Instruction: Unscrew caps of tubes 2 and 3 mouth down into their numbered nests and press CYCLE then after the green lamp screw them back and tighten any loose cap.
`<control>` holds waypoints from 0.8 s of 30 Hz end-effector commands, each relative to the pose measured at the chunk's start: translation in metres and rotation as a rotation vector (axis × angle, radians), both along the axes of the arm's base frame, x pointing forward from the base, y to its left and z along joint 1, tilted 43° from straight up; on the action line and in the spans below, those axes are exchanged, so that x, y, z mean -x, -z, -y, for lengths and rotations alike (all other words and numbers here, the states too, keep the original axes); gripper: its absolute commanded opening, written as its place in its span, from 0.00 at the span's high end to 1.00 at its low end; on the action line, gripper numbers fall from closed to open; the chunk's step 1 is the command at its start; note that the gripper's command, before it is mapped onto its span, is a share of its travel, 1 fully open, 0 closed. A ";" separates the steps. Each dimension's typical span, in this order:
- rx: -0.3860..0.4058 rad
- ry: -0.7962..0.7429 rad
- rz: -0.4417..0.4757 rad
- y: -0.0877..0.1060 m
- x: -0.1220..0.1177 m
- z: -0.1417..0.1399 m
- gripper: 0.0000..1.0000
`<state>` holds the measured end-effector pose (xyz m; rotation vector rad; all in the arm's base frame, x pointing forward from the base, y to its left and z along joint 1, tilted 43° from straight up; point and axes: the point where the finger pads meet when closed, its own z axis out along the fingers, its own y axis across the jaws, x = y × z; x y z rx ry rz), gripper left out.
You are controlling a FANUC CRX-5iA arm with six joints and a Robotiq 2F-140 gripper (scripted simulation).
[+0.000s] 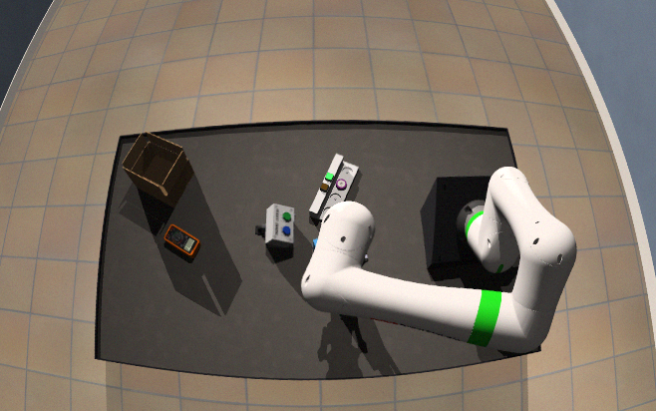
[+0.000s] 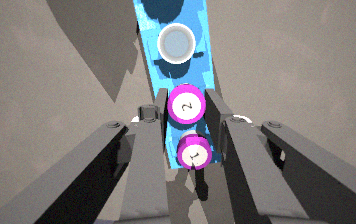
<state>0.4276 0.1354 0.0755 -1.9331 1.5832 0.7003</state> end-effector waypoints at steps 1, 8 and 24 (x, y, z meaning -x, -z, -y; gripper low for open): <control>0.027 0.131 -0.128 0.000 -0.001 0.001 0.70; 0.027 0.131 -0.128 0.000 -0.001 0.000 0.59; 0.027 0.131 -0.128 -0.011 -0.001 0.010 0.59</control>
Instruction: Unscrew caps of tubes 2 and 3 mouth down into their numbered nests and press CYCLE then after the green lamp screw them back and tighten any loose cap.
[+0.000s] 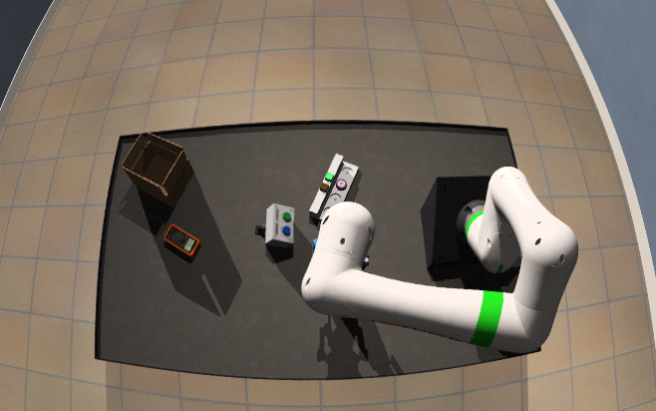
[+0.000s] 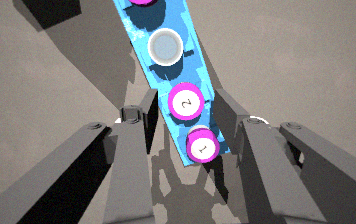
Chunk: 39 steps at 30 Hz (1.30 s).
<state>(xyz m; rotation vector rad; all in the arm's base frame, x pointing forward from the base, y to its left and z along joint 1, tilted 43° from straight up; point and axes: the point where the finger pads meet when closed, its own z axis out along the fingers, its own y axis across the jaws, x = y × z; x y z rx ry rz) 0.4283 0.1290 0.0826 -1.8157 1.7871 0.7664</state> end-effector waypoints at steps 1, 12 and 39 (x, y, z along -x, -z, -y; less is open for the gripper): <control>0.001 0.001 0.001 -0.006 -0.001 0.006 0.59; 0.001 0.001 0.001 -0.027 -0.003 0.025 0.59; -0.070 -0.865 0.808 0.063 0.002 0.121 0.64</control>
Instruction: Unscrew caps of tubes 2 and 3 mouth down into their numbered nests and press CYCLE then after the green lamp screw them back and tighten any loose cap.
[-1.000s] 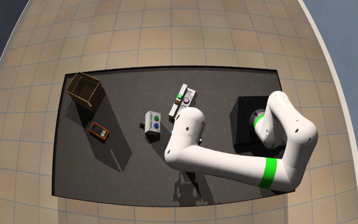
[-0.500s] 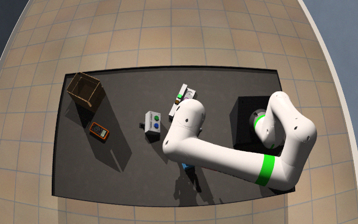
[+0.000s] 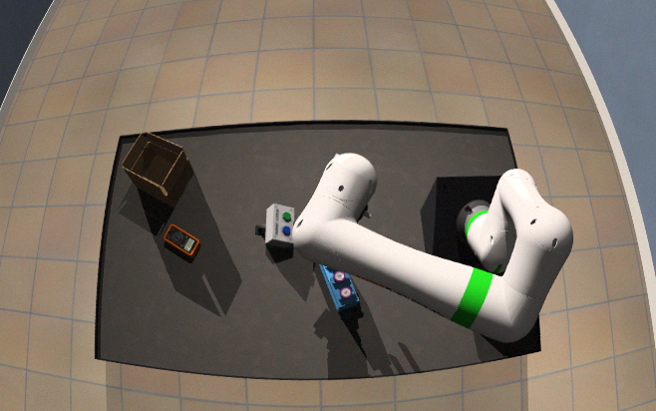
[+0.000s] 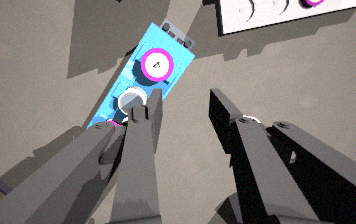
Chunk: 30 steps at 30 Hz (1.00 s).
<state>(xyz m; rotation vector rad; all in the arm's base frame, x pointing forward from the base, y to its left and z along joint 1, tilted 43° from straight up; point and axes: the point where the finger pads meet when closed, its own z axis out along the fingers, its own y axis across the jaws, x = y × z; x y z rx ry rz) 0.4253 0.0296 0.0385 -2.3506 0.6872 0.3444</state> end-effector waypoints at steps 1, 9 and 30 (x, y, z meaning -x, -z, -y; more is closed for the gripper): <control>-0.042 -0.145 0.138 0.023 0.000 0.027 0.64; -0.042 -0.145 0.138 0.052 0.001 0.058 0.64; -0.042 -0.145 0.138 0.158 0.007 0.172 0.64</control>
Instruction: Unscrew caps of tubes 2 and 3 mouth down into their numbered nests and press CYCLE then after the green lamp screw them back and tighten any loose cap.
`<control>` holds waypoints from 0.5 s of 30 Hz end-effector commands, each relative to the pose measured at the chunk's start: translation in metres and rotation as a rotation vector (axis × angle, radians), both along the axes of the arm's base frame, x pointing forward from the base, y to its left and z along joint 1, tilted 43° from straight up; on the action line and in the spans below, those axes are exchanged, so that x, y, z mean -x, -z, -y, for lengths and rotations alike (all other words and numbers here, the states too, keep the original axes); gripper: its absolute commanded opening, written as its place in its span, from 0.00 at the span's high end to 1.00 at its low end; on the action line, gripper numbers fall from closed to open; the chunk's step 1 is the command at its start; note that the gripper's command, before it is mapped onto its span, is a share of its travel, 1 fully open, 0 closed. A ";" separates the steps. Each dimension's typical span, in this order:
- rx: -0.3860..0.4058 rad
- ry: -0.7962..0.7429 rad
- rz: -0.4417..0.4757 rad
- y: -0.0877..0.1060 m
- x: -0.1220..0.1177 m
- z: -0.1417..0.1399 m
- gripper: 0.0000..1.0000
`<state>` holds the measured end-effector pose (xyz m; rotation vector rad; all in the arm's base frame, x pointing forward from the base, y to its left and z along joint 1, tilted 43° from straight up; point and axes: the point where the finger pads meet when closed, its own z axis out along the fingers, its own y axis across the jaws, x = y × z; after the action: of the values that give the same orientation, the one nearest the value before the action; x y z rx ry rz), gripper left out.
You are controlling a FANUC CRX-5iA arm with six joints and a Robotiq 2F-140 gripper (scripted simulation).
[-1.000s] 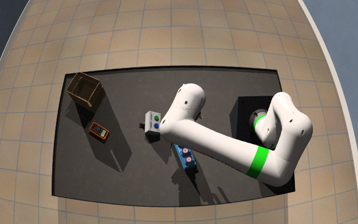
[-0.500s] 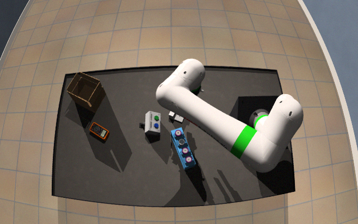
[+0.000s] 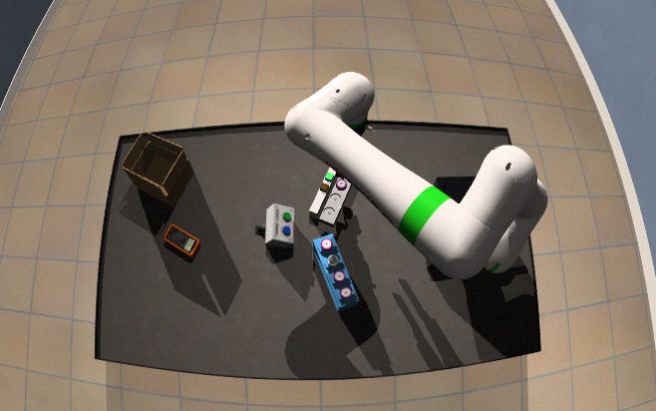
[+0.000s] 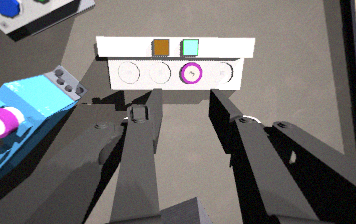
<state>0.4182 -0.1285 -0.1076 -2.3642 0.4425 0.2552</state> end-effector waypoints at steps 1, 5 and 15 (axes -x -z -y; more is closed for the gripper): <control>0.000 0.000 0.001 0.012 0.000 0.014 0.64; 0.000 0.000 0.001 0.012 0.000 0.014 0.64; 0.000 0.000 0.001 0.037 0.002 -0.010 0.64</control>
<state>0.4165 -0.1234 -0.1389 -2.3632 0.4419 0.2560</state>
